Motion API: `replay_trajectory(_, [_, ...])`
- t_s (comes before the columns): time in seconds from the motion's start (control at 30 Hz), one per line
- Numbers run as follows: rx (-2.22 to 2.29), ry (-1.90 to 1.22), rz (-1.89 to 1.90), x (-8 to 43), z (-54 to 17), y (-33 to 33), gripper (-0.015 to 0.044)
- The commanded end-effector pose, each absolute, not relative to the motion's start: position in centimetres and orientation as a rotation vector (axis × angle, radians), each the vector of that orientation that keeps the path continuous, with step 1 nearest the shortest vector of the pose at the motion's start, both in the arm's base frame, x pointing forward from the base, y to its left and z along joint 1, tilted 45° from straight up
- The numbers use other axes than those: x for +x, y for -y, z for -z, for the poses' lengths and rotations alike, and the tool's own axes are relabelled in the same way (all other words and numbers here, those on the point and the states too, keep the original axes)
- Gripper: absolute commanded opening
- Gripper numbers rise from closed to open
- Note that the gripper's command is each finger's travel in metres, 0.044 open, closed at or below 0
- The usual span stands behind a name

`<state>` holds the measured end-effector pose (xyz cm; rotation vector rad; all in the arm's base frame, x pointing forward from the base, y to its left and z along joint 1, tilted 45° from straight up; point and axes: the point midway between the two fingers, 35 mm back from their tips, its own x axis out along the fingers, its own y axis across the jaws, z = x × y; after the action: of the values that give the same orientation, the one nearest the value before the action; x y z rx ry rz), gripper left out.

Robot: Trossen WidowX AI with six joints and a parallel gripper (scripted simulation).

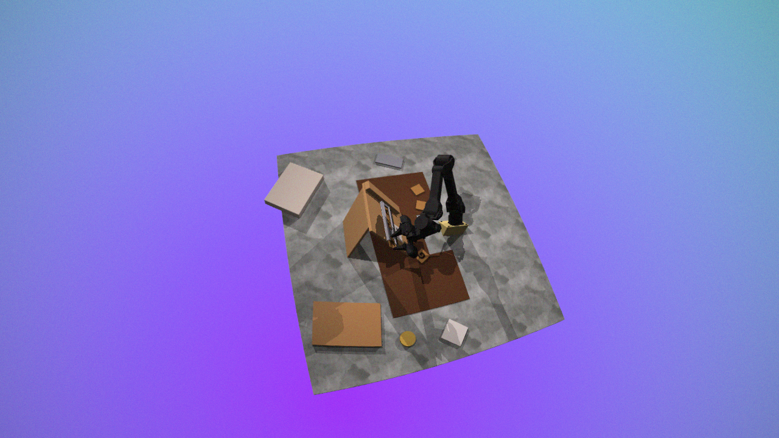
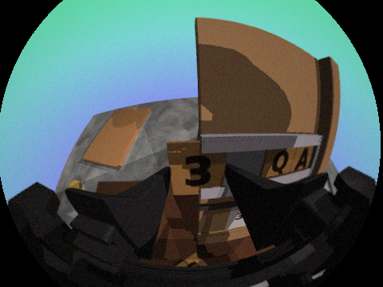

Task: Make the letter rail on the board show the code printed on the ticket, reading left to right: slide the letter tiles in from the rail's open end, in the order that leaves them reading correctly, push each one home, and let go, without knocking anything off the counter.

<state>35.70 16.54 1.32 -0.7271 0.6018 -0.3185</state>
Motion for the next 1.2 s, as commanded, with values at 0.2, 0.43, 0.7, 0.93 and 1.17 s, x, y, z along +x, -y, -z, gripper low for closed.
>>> replay_trajectory(0.2, [-0.725,-0.601,0.314,35.7,-1.7,-16.3,0.0])
replay_trajectory(0.43, [-0.725,-0.601,0.314,35.7,-2.0,-16.0,0.0])
replay_trajectory(0.7, [-0.725,-0.601,0.314,35.7,-2.3,-15.7,0.0])
replay_trajectory(0.93, [-0.726,-0.601,0.314,35.6,-2.5,-15.5,0.0])
replay_trajectory(1.17, [-0.726,-0.601,0.314,35.6,-2.8,-15.2,0.0])
